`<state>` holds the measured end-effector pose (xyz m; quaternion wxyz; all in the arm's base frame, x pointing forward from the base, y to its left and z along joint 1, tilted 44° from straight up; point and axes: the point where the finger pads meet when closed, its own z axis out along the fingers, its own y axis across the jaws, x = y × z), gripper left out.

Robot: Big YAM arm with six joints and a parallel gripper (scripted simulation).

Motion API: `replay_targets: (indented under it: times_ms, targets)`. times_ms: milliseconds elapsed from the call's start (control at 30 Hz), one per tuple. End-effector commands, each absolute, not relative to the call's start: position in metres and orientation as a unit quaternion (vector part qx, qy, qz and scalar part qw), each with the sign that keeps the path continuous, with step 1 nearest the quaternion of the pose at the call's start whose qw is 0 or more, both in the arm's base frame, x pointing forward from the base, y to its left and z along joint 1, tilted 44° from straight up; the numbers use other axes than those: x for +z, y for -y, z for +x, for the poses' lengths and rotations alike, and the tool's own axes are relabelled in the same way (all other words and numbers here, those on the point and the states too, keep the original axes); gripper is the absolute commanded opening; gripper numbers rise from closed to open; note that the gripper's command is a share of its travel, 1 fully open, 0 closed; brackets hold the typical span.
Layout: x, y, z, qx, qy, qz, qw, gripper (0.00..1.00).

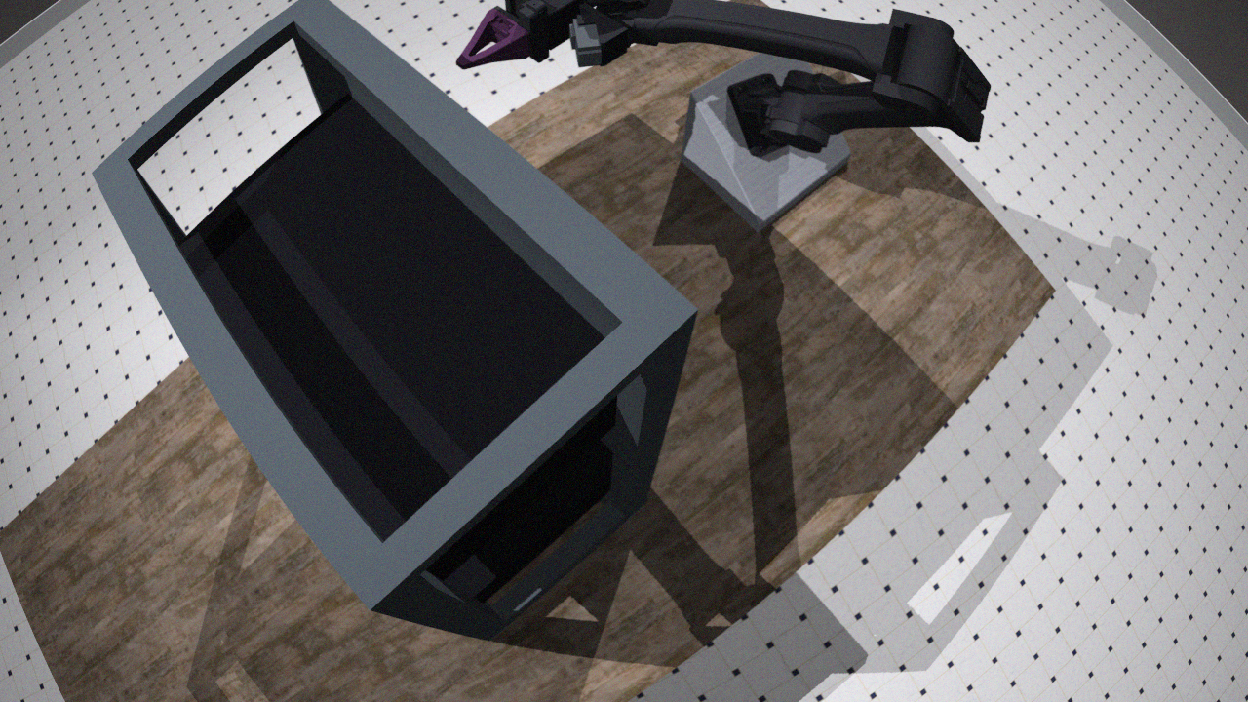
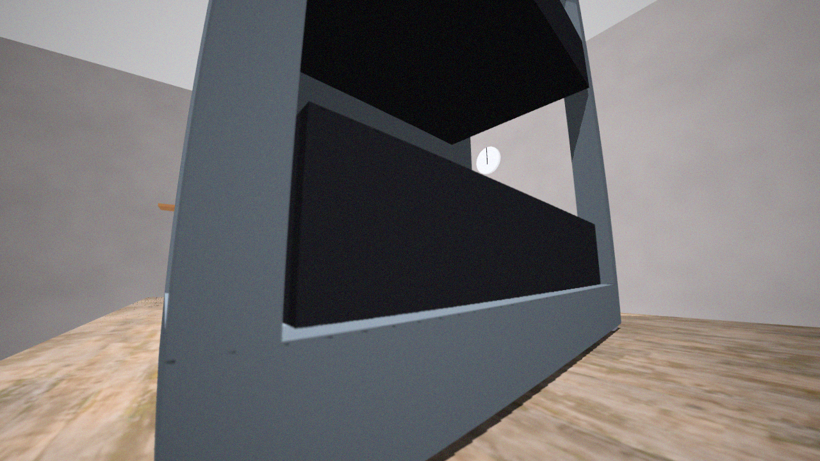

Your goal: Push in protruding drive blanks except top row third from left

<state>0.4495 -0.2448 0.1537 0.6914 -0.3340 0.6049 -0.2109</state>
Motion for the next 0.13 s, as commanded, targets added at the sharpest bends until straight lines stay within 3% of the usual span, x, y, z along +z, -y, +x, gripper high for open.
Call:
replay_targets:
  times_ms: [0, 100]
  targets:
    - [0.1529, 0.2470, 0.4466, -0.209, -0.607, -0.328, 0.693, 0.00]
    - [0.1529, 0.2470, 0.4466, -0.209, -0.607, -0.328, 0.693, 0.00]
